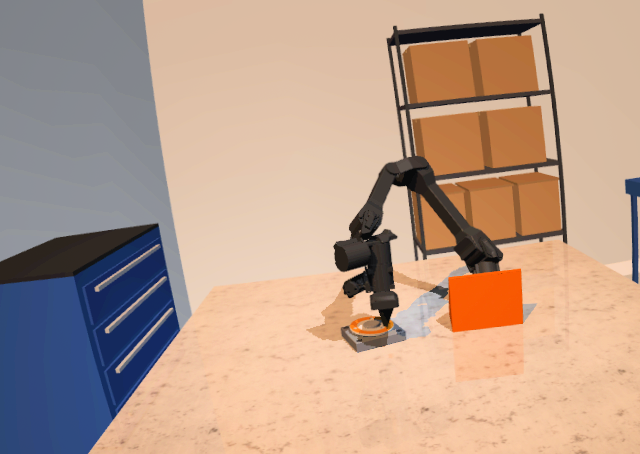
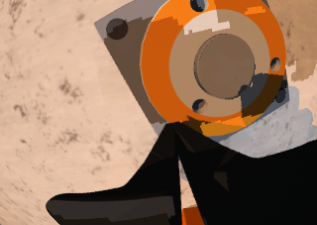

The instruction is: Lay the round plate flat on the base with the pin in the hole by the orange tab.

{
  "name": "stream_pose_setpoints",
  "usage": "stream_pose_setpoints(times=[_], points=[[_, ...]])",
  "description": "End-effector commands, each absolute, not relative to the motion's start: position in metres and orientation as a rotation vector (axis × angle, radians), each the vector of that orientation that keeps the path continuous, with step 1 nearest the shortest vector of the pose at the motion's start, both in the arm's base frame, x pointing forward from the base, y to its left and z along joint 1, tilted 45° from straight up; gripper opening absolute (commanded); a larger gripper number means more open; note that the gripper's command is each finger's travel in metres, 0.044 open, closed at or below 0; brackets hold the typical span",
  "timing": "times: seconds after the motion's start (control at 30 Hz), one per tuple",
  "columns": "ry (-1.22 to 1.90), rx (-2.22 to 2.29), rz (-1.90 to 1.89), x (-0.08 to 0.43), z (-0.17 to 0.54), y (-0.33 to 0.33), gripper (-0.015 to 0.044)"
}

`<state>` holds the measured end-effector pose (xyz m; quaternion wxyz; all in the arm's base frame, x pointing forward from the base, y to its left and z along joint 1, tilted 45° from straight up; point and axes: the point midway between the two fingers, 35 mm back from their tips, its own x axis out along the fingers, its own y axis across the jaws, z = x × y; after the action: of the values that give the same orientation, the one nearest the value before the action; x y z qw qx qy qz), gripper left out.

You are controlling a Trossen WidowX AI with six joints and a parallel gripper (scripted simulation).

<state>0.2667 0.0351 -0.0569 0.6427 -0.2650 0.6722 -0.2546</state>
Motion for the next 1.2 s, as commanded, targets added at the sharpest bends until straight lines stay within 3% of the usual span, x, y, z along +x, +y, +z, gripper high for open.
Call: stream_pose_setpoints(times=[0.0, 1.17], points=[[1.549, -0.618, -0.587, 0.259, -0.057, 0.03, 0.0], [1.55, -0.619, -0.588, 0.25, -0.04, 0.014, 0.0]])
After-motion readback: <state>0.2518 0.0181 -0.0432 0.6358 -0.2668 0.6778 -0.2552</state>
